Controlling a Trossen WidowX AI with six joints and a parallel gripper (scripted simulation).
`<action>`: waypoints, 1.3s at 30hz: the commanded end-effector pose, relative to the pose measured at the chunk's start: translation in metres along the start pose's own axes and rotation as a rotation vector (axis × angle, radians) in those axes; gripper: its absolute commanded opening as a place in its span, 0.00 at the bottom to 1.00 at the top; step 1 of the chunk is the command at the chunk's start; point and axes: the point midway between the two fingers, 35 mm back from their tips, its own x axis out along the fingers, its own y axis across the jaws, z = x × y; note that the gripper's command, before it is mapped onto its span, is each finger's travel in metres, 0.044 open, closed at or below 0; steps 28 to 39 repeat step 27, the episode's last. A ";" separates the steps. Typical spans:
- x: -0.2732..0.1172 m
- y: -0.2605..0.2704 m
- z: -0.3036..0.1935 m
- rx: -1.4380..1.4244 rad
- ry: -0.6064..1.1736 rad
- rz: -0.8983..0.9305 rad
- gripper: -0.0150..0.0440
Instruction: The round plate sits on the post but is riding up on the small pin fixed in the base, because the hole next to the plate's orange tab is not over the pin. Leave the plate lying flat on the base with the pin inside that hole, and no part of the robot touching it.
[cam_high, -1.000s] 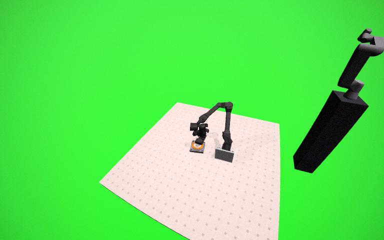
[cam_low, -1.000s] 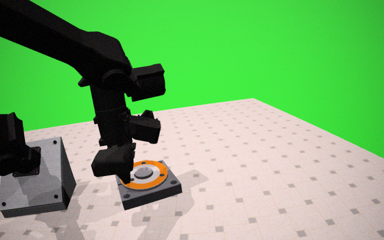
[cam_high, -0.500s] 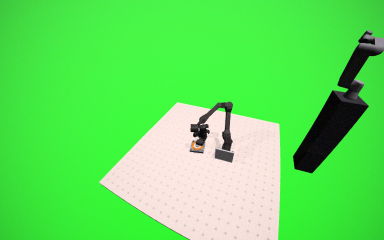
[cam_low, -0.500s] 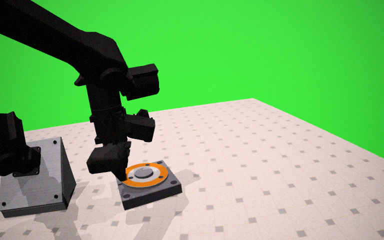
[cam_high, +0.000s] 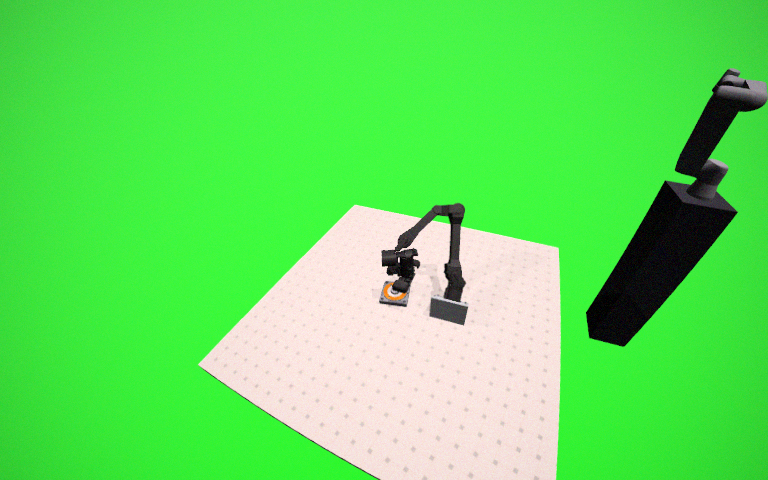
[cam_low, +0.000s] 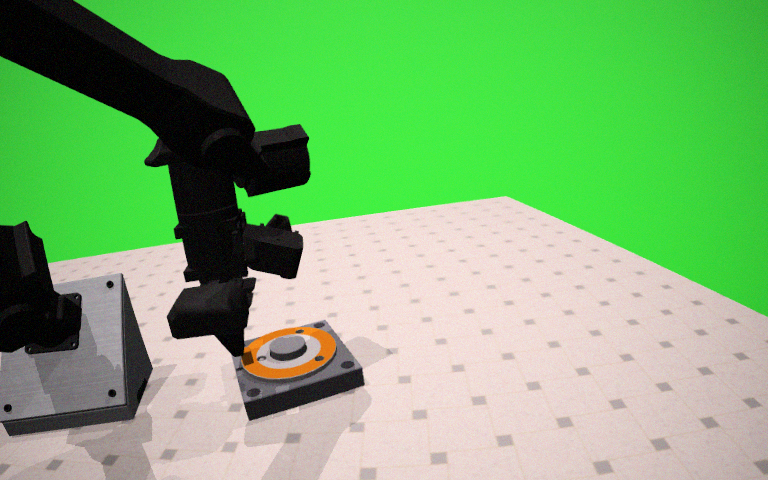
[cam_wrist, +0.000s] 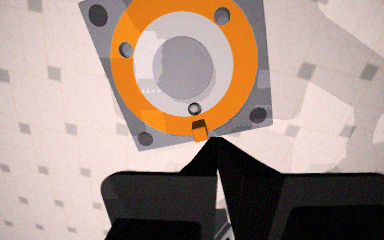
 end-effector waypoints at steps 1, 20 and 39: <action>-0.015 0.002 0.003 0.006 -0.009 0.009 0.25; -0.033 0.000 0.000 -0.002 -0.007 0.003 0.25; -0.033 0.000 0.000 -0.002 -0.007 0.003 0.25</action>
